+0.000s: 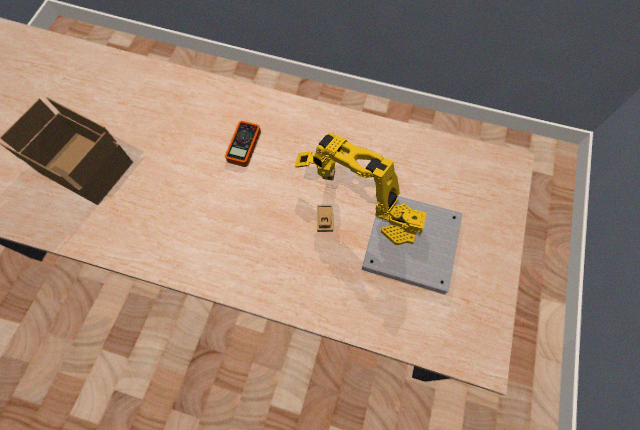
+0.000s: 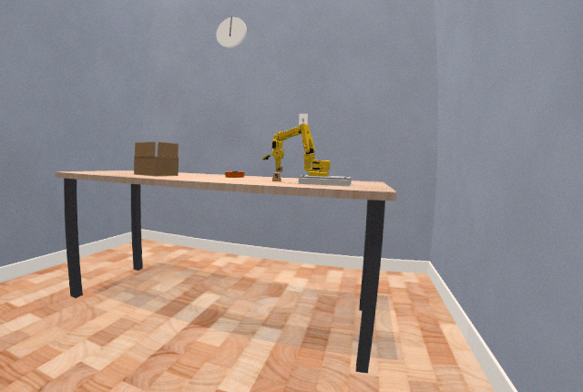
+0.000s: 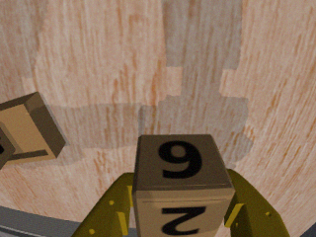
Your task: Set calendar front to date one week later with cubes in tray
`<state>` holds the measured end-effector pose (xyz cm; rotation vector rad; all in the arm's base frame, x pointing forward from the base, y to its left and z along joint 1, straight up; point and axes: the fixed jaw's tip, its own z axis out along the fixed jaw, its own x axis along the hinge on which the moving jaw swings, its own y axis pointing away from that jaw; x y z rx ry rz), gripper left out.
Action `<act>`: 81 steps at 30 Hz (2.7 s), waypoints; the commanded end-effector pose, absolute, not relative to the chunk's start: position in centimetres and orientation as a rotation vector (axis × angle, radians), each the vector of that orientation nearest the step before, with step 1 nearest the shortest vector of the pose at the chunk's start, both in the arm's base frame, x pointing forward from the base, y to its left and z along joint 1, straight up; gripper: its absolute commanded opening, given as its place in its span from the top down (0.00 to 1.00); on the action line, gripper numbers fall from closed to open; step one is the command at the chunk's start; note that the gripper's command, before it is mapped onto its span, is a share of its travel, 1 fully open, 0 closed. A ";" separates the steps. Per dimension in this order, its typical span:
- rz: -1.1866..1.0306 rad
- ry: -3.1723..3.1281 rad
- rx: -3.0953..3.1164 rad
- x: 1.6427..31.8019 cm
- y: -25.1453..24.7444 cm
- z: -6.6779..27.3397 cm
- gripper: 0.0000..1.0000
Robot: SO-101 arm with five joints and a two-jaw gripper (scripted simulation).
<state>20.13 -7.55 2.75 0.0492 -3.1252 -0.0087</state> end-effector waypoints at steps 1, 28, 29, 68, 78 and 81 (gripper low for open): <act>0.001 -3.134 0.227 20.1 -7.8 3.1 1.00; 0.001 -2.727 1.561 19.4 -8.6 2.8 1.00; 0.001 -2.693 1.620 19.4 -8.6 2.8 1.00; 0.002 -1.171 2.915 19.3 -10.1 2.3 1.00; 0.002 -0.926 3.002 19.3 -10.3 2.3 1.00; 0.002 -0.857 3.022 19.3 -10.3 2.3 1.00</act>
